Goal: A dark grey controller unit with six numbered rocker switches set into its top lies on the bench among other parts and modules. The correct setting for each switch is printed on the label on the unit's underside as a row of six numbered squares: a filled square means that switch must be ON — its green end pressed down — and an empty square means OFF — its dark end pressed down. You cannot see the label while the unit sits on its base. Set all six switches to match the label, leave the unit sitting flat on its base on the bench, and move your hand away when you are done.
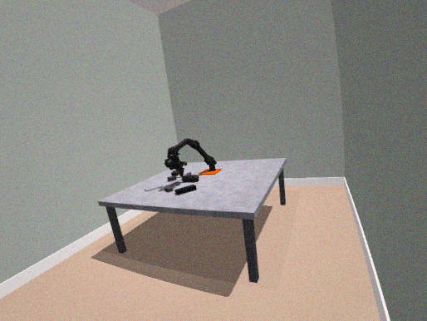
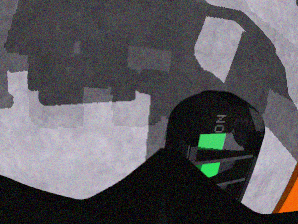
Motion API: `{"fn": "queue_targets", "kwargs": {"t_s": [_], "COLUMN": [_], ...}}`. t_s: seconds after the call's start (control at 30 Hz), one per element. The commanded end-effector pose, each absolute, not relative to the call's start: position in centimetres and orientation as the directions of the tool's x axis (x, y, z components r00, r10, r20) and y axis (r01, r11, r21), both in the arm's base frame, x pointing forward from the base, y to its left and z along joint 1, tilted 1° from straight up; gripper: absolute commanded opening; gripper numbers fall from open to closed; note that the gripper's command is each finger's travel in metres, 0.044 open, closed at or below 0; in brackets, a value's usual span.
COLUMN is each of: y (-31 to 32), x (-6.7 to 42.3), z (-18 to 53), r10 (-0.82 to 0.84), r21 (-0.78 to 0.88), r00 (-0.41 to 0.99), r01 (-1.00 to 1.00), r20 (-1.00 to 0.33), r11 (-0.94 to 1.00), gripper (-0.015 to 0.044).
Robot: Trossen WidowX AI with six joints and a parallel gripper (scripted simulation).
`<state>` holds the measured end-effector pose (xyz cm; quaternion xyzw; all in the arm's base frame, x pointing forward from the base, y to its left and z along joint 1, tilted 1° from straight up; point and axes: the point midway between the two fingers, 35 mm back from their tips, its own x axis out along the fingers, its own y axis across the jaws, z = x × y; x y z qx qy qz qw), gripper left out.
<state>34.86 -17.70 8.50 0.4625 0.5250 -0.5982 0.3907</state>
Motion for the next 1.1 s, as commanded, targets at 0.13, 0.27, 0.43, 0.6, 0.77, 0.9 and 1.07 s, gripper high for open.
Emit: {"fn": "queue_targets", "kwargs": {"t_s": [0.13,0.27,0.43,0.6,0.77,0.9,1.07], "y": [-17.7,-17.7,-17.2,-15.2,-13.2,-11.6,-9.5], "x": [35.3,35.3,35.0,33.9,32.3,30.8,28.6], "z": [8.5,8.5,9.0,10.0,10.6,10.6,10.2], "r10": [0.031,0.031,0.018,-0.001,-0.016,-0.025,-0.031], "r21": [-0.262,-0.262,-0.233,-0.136,-0.037,0.042,0.14], "r00": [-0.261,-0.26,-0.233,-0.137,-0.04,0.039,0.137], "r01": [0.958,0.958,0.964,0.982,0.99,0.99,0.981], "r20": [-0.965,-0.965,-0.972,-0.991,-0.999,-0.999,-0.99], "r11": [-0.117,-0.117,-0.126,-0.133,-0.136,-0.135,-0.132], "gripper": [0.0,0.0,0.0,0.0,0.0,0.0,0.0]}}
